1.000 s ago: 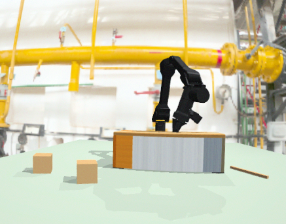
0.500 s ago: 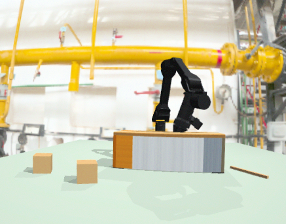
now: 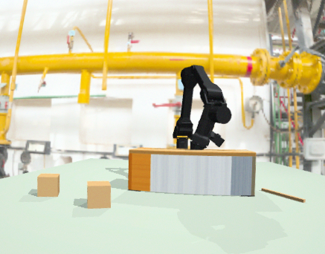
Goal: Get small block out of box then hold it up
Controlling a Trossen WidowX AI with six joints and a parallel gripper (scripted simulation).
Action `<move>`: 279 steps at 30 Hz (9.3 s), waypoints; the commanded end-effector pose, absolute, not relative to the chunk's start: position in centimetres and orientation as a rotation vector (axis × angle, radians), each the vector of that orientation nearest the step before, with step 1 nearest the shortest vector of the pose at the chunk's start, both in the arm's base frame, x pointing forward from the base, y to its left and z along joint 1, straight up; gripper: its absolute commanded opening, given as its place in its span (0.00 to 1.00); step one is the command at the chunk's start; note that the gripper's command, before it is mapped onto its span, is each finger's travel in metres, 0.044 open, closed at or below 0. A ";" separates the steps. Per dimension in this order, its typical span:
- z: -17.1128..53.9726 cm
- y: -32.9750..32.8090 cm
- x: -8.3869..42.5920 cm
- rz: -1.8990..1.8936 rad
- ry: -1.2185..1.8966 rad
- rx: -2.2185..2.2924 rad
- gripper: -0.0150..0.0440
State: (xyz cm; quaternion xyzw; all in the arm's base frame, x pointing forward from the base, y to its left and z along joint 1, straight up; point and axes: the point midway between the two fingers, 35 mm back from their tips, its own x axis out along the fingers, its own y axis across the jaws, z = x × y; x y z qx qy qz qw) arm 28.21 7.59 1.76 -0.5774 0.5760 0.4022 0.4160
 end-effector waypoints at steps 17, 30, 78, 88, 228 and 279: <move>1.8 2.5 28.2 1.006 1.448 -1.457 0.93; 1.8 -0.7 28.2 1.004 1.449 -1.459 0.93; 8.2 -6.2 26.6 -0.107 1.458 -0.202 0.74; 8.4 -6.9 25.8 -0.516 1.310 0.396 0.74; -4.4 -9.1 23.8 -1.694 -0.025 2.646 0.25; 10.3 -10.4 23.7 -1.650 -0.585 2.877 0.25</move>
